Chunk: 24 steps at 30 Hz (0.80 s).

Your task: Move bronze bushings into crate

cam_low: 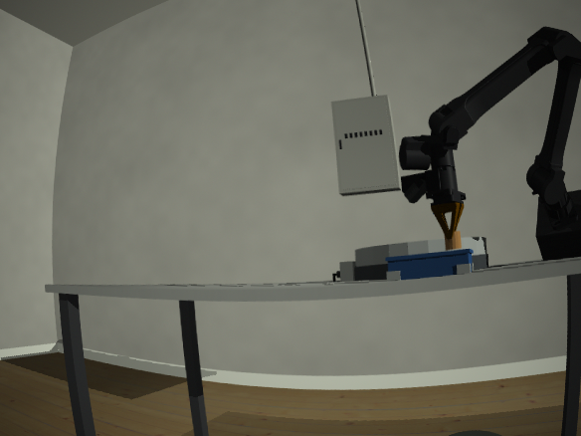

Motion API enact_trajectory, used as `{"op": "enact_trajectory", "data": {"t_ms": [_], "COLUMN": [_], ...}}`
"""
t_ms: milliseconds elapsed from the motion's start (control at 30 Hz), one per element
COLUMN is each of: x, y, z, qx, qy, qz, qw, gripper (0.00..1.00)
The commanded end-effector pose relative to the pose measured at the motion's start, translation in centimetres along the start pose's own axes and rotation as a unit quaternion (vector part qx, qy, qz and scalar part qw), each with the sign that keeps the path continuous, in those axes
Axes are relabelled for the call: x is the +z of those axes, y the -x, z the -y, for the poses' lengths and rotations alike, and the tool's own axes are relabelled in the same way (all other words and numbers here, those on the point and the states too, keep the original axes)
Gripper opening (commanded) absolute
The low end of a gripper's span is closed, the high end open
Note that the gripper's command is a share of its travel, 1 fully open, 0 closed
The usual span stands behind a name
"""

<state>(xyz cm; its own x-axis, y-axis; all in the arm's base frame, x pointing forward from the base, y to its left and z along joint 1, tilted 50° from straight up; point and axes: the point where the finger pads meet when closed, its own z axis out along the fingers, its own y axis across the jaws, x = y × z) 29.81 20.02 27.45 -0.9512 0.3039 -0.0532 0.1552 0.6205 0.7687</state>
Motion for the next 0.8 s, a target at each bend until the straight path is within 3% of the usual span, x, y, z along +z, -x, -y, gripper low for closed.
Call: {"op": "enact_trajectory", "data": {"t_ms": [0, 767], "x": [-0.33, -0.33], "y": [-0.26, -0.26], "z": [-1.02, -1.02], "qx": [-0.006, -0.007], "qy": [0.007, 0.007], "qz": [0.003, 0.003], "qw": [1.0, 1.0], "gripper": [0.0, 0.0]}}
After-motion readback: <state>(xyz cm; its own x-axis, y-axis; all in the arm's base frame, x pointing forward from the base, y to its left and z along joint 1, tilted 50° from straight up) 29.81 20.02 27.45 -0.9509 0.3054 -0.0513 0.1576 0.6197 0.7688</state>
